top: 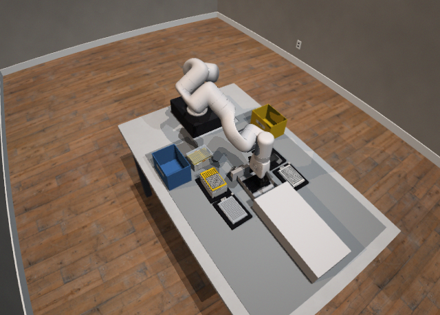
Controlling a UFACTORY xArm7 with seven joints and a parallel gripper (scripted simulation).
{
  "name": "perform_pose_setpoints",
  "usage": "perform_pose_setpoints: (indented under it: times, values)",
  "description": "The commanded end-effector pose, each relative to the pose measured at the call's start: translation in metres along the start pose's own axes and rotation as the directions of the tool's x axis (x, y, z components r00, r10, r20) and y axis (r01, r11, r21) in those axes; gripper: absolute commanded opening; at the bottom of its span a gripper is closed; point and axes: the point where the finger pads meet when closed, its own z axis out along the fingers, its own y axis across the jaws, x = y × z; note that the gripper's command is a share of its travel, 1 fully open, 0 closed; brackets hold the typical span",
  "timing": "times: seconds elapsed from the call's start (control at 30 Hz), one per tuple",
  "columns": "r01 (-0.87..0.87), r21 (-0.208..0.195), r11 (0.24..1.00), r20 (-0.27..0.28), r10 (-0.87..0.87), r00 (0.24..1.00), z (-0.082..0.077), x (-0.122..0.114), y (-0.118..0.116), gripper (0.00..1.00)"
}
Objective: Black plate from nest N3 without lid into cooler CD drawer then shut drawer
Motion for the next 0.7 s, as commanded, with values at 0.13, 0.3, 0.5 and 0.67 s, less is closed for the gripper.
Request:
perform_pose_setpoints:
  times: [0.13,0.3,0.5,0.67]
  values:
    - [0.000,-0.005,1.000,0.000,0.000,1.000,-0.013,0.000,0.002,1.00]
    - [0.000,-0.005,1.000,0.000,0.000,1.000,-0.021,0.000,0.002,1.00]
    - [0.000,-0.005,1.000,0.000,0.000,1.000,-0.031,0.000,0.001,1.00]
    - [0.000,-0.005,1.000,0.000,0.000,1.000,-0.036,0.000,0.001,1.00]
